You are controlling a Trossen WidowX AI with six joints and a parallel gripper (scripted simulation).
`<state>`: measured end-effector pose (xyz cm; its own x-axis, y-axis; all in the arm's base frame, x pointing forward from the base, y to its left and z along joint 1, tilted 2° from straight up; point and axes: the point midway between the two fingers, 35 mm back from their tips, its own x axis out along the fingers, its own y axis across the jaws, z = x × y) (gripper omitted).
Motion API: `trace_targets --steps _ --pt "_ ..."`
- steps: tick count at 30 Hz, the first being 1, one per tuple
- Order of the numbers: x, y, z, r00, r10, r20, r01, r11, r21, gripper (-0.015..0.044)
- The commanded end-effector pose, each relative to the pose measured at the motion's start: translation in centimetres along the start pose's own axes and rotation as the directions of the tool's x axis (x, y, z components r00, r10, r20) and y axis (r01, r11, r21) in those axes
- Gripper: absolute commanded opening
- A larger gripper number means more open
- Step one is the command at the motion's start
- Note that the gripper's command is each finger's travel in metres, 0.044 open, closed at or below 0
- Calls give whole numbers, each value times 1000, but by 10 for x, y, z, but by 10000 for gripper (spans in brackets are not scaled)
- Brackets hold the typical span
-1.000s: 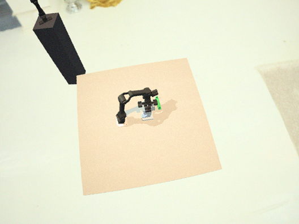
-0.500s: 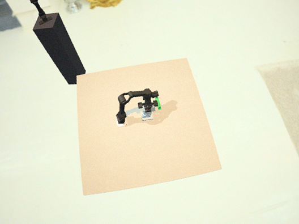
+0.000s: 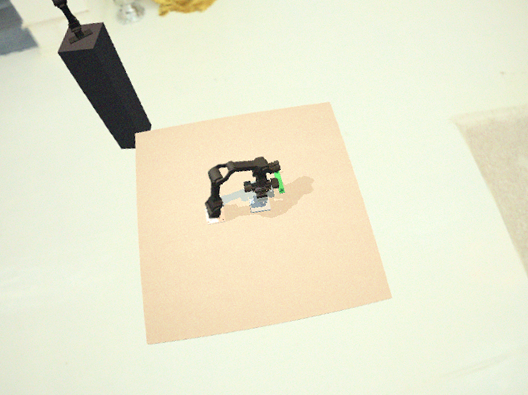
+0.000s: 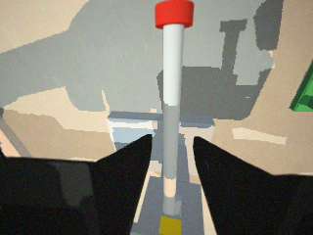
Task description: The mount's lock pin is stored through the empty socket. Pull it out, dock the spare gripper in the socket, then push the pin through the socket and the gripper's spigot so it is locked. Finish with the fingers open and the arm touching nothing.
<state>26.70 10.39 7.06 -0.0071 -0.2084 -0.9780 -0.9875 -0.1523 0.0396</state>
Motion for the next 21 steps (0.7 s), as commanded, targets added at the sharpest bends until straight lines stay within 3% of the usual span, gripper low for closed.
trace_targets --steps 1,21 --pt "0 0 0 1000 -1 0 1 1000 1 200" --pt "-36 2 16 1000 4 -6 -4 1000 -8 200"
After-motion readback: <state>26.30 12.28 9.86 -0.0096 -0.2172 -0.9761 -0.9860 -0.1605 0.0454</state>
